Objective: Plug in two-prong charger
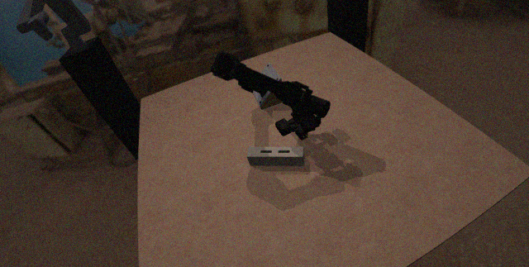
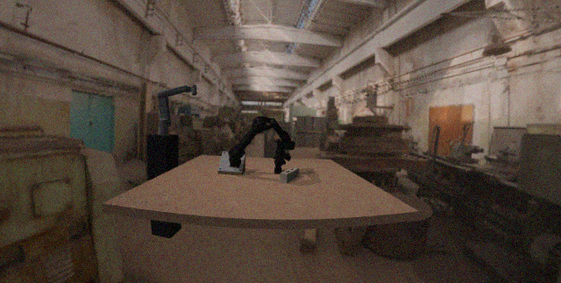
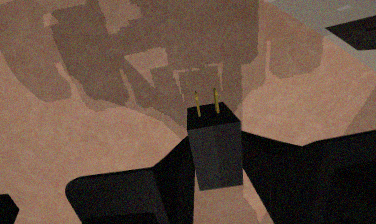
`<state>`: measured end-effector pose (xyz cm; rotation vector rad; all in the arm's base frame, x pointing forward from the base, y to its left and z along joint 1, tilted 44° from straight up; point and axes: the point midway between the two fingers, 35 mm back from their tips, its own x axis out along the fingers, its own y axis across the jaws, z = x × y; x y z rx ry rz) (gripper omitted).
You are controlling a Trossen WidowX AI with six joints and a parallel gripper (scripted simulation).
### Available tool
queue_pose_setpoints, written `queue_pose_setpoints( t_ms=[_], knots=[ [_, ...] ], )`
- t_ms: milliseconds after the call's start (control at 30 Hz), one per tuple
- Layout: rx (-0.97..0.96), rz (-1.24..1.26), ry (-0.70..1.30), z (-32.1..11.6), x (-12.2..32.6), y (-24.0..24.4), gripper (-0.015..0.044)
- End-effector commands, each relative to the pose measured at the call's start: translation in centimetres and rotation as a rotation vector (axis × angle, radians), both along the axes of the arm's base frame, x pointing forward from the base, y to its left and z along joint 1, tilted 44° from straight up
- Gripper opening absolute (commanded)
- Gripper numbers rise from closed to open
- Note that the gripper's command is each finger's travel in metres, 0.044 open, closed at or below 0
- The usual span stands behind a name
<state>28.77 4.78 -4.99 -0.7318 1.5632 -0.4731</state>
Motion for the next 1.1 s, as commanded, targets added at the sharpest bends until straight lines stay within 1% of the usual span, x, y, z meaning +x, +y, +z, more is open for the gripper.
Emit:
queue_pose_setpoints(
  t_ms=[0,233,333,1067],
  knots=[
    [0.006,0.001,-0.008,0.7,0.1,0.9,0.0],
    [0.003,0.004,-0.003,3.6,-0.7,3.3,0.0],
    [0.003,0.003,-0.003,3.9,-0.9,3.5,0.0],
    [0.023,-0.139,-0.137,5.6,-1.4,-0.6,0.0]
  ],
)
